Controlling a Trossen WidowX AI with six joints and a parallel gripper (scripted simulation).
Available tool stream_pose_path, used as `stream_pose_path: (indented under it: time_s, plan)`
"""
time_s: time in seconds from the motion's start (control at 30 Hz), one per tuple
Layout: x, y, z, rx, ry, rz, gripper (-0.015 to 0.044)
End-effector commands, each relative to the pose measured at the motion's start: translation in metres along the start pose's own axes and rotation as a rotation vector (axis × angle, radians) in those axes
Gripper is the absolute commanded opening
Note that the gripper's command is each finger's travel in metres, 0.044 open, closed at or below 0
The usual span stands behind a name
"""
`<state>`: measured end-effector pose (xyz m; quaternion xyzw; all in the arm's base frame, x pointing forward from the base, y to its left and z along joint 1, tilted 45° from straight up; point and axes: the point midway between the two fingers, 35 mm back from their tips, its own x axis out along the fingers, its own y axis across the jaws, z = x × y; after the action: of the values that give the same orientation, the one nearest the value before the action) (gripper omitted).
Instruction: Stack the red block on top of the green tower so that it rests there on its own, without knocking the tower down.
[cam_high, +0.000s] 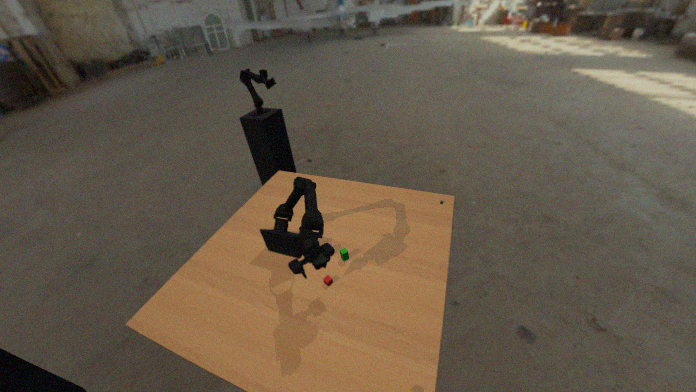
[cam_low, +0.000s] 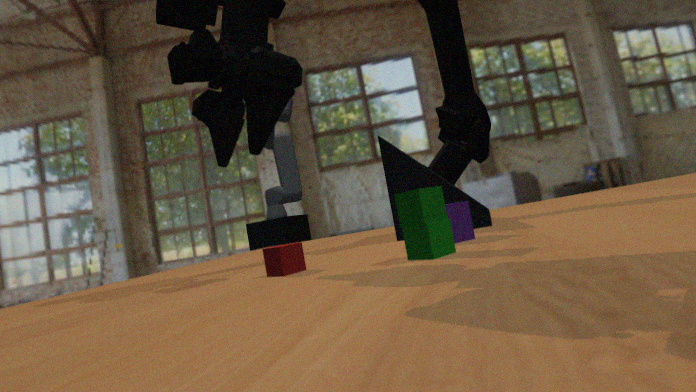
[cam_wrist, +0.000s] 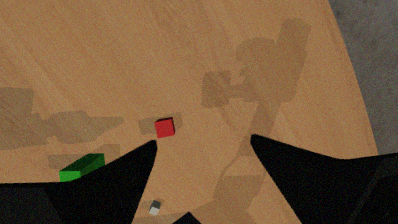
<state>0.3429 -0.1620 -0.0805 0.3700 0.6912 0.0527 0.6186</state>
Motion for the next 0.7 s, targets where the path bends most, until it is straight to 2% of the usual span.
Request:
stream_pose_path:
  time_s: [0.0,0.1,0.43,0.67]
  plan:
    - [0.030,0.044,-0.006,-0.093,0.127,0.075,0.0440]
    - [0.038,0.058,-0.008,-0.119,0.162,0.097,0.0440]
    - [0.036,0.056,-0.010,-0.119,0.162,0.097,0.0440]
    - [0.073,0.058,-0.017,-0.120,0.163,0.099,0.0440]
